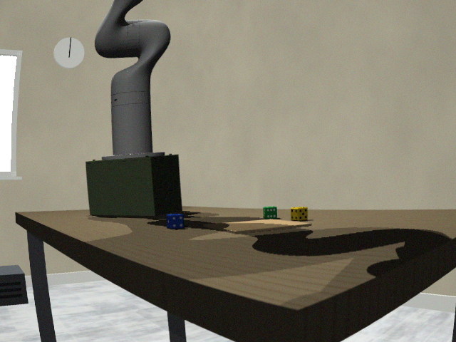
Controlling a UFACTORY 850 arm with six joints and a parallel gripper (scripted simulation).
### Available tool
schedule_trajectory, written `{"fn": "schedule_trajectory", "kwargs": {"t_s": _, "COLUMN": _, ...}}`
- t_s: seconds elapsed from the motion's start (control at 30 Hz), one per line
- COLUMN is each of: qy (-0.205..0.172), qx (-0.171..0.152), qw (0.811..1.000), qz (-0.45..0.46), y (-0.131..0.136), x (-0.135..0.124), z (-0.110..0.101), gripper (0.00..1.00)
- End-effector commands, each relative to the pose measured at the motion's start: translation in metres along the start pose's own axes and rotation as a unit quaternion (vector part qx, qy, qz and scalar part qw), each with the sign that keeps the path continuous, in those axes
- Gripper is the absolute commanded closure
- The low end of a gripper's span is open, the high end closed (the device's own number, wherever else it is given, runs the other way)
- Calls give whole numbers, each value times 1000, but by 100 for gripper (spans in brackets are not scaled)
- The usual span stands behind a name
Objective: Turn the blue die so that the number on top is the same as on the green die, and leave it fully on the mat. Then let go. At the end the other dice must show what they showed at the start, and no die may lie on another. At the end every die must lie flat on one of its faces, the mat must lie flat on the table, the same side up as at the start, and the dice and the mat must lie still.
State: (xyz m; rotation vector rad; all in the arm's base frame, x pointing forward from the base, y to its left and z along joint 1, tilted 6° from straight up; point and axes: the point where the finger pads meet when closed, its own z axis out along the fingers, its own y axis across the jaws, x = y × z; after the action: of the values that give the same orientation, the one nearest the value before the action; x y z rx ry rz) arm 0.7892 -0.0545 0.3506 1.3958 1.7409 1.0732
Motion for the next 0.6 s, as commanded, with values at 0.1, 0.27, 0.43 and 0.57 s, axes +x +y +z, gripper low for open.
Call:
{"fn": "schedule_trajectory", "kwargs": {"t_s": 0.1, "qy": 5, "qx": 71, "qw": 997, "qz": -34, "y": -66, "x": 16, "z": 2, "gripper": 0}}
{"fn": "schedule_trajectory", "kwargs": {"t_s": 0.27, "qy": 16, "qx": 145, "qw": 987, "qz": -73, "y": -134, "x": 32, "z": -5, "gripper": 0}}
{"fn": "schedule_trajectory", "kwargs": {"t_s": 0.43, "qy": 30, "qx": 212, "qw": 970, "qz": -112, "y": -196, "x": 45, "z": -18, "gripper": 0}}
{"fn": "schedule_trajectory", "kwargs": {"t_s": 0.57, "qy": 41, "qx": 256, "qw": 956, "qz": -140, "y": -237, "x": 54, "z": -31, "gripper": 0}}
